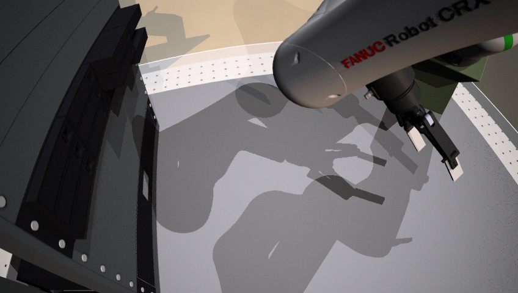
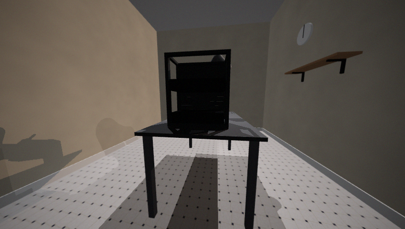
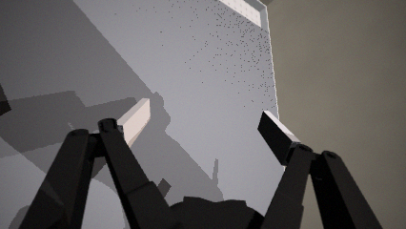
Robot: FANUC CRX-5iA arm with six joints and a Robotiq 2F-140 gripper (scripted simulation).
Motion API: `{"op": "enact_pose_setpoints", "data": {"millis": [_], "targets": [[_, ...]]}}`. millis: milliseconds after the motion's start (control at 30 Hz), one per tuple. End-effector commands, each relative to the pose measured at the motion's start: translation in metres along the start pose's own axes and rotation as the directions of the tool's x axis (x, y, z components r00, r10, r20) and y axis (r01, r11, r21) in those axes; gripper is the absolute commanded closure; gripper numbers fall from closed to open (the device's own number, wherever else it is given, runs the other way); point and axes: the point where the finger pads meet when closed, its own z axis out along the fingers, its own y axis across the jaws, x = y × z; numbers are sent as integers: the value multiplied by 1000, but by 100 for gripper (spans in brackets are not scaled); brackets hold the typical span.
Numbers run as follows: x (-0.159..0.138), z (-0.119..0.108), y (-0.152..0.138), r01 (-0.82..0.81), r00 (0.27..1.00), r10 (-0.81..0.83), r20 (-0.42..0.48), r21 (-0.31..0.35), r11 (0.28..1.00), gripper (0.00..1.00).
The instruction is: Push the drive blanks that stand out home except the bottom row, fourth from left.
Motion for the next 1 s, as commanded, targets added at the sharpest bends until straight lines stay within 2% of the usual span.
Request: {"op": "enact_pose_setpoints", "data": {"millis": [0, 233, 433, 500, 733, 967], "targets": [[-8, 1, 7, -57, 997, 60, 50, -43, 997, 0], [-41, -2, 29, -193, 955, 230, 187, -196, 961, 0], [-75, -16, 43, -262, 886, 363, 288, -336, 905, 0], [-75, -16, 43, -262, 886, 363, 288, -336, 905, 0], [-118, -44, 53, -285, 777, 499, 383, -493, 822, 0], [-157, -85, 54, -253, 651, 611, 451, -630, 735, 0]]}}
